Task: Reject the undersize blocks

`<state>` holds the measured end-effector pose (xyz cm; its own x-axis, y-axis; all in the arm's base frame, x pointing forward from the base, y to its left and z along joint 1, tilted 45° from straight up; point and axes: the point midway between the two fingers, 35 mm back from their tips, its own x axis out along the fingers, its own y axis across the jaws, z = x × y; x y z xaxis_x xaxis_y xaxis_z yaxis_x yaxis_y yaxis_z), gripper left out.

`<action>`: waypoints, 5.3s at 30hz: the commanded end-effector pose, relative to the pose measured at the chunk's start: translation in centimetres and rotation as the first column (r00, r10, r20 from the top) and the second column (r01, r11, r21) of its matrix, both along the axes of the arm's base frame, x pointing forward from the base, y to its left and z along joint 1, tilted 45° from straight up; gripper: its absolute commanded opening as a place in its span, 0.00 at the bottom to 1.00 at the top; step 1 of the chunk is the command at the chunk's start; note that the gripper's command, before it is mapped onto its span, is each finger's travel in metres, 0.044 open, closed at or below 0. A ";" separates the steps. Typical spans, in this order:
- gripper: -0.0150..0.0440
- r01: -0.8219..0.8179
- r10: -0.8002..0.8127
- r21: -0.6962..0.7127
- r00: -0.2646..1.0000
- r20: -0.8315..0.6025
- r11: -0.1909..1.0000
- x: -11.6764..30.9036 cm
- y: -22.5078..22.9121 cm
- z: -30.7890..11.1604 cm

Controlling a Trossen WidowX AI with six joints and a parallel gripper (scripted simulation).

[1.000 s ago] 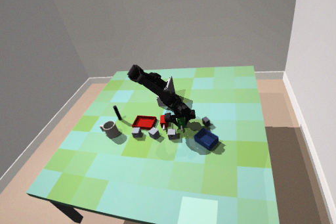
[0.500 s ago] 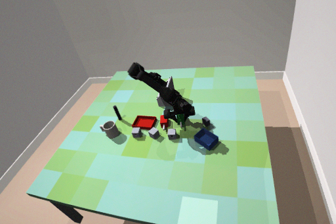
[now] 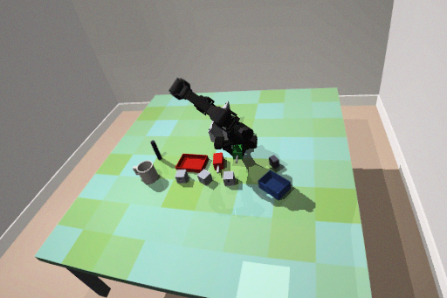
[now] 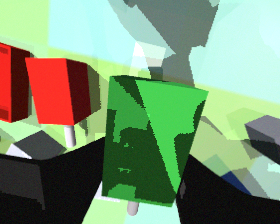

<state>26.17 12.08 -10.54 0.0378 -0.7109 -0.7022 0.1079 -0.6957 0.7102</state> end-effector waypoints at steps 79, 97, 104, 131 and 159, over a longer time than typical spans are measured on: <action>0.25 -0.462 0.317 0.884 -0.830 -0.459 0.071 17.5 -12.8 13.7; 0.25 -0.462 0.317 0.884 -0.830 -0.459 0.072 18.1 -15.0 12.0; 0.25 -0.462 0.316 0.884 -0.830 -0.460 0.072 18.4 -16.0 11.2; 0.25 -0.469 0.308 0.880 -0.829 -0.467 0.074 18.2 -17.0 9.8; 0.25 -0.471 0.305 0.879 -0.828 -0.470 0.074 18.3 -16.8 10.0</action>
